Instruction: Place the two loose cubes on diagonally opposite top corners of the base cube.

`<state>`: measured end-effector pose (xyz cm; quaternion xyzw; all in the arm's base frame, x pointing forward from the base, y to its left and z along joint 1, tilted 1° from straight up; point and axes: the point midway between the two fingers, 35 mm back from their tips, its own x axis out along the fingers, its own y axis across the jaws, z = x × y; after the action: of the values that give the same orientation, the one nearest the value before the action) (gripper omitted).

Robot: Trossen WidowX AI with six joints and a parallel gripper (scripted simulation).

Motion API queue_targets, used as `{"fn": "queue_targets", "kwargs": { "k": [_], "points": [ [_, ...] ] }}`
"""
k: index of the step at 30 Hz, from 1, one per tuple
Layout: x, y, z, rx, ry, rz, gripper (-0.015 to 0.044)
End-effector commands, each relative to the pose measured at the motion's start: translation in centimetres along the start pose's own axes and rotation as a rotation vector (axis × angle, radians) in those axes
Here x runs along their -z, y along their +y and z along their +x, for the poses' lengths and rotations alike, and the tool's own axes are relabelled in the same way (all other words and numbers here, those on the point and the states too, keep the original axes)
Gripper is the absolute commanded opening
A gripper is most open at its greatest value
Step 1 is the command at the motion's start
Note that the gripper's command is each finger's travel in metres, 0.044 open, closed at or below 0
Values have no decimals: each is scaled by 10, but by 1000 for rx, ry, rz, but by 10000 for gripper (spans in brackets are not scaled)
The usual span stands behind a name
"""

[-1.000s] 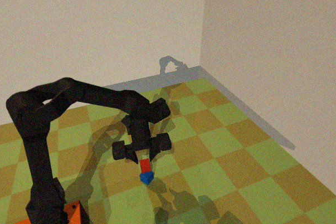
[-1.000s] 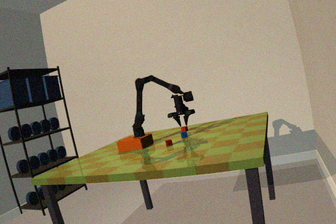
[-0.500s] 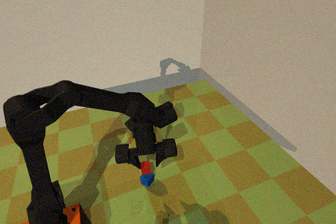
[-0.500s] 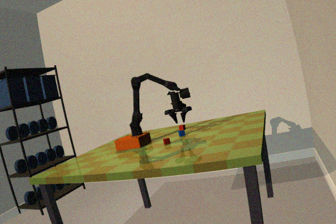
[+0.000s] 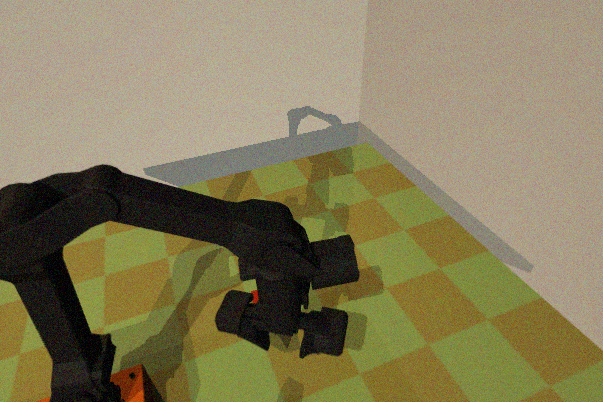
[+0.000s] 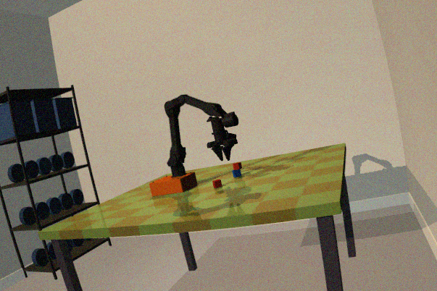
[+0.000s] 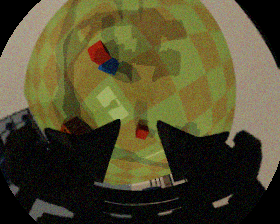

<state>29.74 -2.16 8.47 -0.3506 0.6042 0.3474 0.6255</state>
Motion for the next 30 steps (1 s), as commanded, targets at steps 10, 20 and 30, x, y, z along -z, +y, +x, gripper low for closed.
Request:
{"fn": "queue_targets", "kwargs": {
  "k": [10, 20, 30],
  "points": [
    [85, -17, -17, 3, 5, 270, 265],
    [85, -17, 44, 3, 5, 270, 265],
    [85, -17, 61, 3, 5, 270, 265]
  ]
}}
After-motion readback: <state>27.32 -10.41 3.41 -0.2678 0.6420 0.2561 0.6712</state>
